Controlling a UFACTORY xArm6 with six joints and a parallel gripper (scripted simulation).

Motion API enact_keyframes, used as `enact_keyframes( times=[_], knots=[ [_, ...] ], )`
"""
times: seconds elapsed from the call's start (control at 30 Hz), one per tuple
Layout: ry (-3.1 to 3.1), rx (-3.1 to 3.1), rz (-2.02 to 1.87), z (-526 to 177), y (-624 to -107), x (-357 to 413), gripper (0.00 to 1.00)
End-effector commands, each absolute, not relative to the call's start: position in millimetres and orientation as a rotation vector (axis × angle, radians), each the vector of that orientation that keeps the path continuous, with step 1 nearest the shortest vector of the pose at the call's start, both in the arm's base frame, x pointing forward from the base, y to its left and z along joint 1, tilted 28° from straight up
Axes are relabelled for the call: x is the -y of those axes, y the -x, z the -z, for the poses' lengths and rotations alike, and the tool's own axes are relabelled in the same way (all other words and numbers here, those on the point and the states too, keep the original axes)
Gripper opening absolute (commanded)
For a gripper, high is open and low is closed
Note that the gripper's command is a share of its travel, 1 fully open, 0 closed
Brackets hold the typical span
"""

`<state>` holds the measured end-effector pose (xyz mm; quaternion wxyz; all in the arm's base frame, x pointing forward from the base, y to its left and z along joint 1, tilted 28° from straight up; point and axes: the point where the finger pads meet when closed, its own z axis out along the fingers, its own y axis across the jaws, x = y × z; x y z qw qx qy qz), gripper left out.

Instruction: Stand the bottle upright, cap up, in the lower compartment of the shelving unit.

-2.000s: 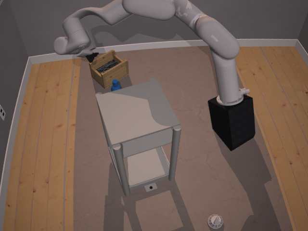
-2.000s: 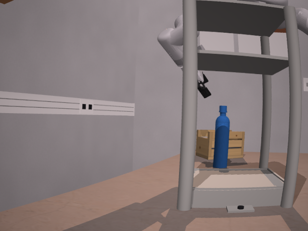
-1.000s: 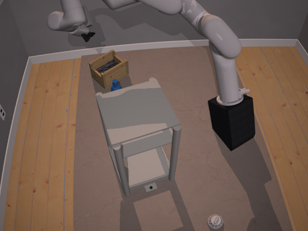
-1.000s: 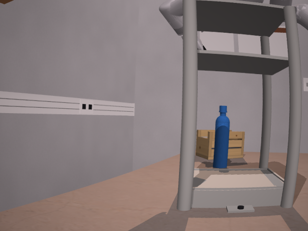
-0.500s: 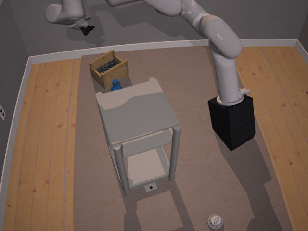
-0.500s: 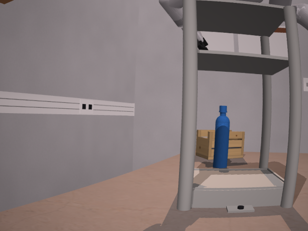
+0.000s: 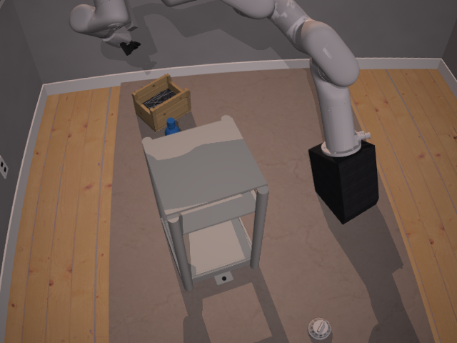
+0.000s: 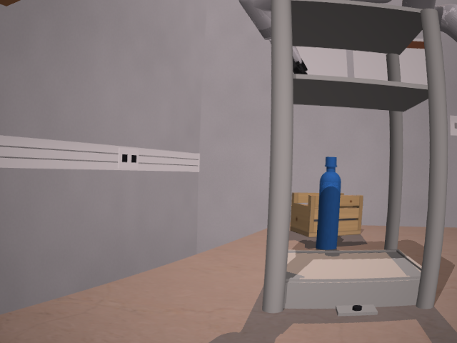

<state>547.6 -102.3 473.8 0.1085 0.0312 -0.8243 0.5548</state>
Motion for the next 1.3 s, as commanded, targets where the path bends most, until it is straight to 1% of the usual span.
enact_keyframes(
  times=[0.0,0.3,0.67,0.8,1.27],
  knots=[
    [-0.173,2.493,-1.593,-463,-549,98,1.00],
    [-0.321,2.631,-1.472,-431,-545,83,1.00],
    [-0.476,2.848,-1.229,-380,-523,51,1.00],
    [-0.488,2.872,-1.198,-374,-519,47,1.00],
    [-0.532,3.118,-0.837,-317,-473,2,1.00]
  ],
)
